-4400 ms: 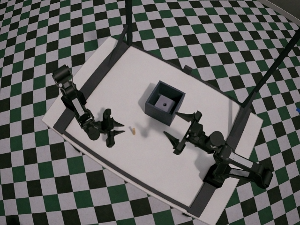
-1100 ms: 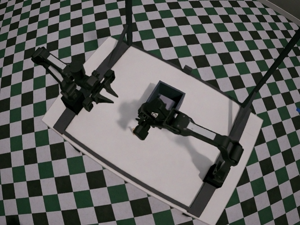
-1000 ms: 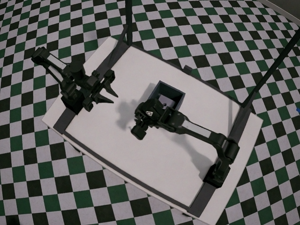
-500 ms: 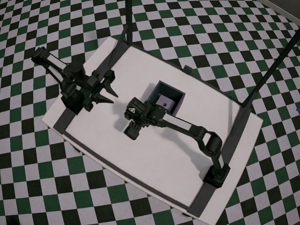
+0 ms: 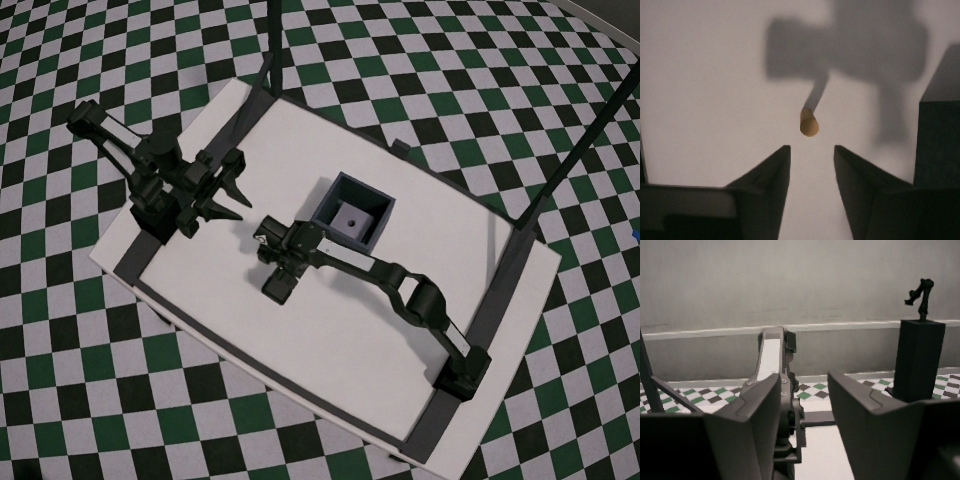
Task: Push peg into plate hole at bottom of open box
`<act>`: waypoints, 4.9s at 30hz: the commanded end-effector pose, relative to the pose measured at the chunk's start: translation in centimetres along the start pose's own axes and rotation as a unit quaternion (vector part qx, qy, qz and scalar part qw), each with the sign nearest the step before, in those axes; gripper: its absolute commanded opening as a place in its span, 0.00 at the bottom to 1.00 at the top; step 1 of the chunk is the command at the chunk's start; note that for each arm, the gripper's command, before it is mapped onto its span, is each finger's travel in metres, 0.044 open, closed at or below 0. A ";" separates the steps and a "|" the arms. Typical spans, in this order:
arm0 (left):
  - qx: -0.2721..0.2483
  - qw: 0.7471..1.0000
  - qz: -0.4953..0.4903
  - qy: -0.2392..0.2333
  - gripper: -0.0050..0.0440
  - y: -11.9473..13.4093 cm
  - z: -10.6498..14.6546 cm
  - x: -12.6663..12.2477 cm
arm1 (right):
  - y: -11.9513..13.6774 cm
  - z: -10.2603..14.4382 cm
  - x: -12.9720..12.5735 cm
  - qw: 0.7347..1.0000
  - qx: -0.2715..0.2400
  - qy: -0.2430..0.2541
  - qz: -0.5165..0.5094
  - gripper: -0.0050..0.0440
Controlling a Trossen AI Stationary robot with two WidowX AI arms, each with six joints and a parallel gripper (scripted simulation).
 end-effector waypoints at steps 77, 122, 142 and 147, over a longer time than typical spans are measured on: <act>-0.021 1.000 -0.001 0.006 0.10 -0.9 -3.6 -0.3 | -0.3 0.0 -0.2 1.000 -0.004 0.003 0.002 0.36; -0.027 1.000 0.000 0.005 0.00 -2.0 2.9 -0.6 | -0.3 0.0 -0.2 1.000 -0.004 0.003 0.002 0.36; -0.093 0.972 -0.206 0.063 0.00 5.2 16.0 -10.1 | -0.3 0.0 -0.2 1.000 -0.004 0.003 0.002 0.36; -0.106 0.961 -0.246 0.073 0.00 7.1 18.3 -11.4 | -0.3 0.0 -0.2 1.000 -0.004 0.003 0.002 0.36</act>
Point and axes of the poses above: on each arm, the point midway between the two fingers, 35 mm back from their tips, its own z axis back along the fingers, its own x axis across the jaws, y = z × x, the point moved 2 cm from there along z, back along the fingers, and after that the axes turned 13 degrees about z, right-handed, at the moved point
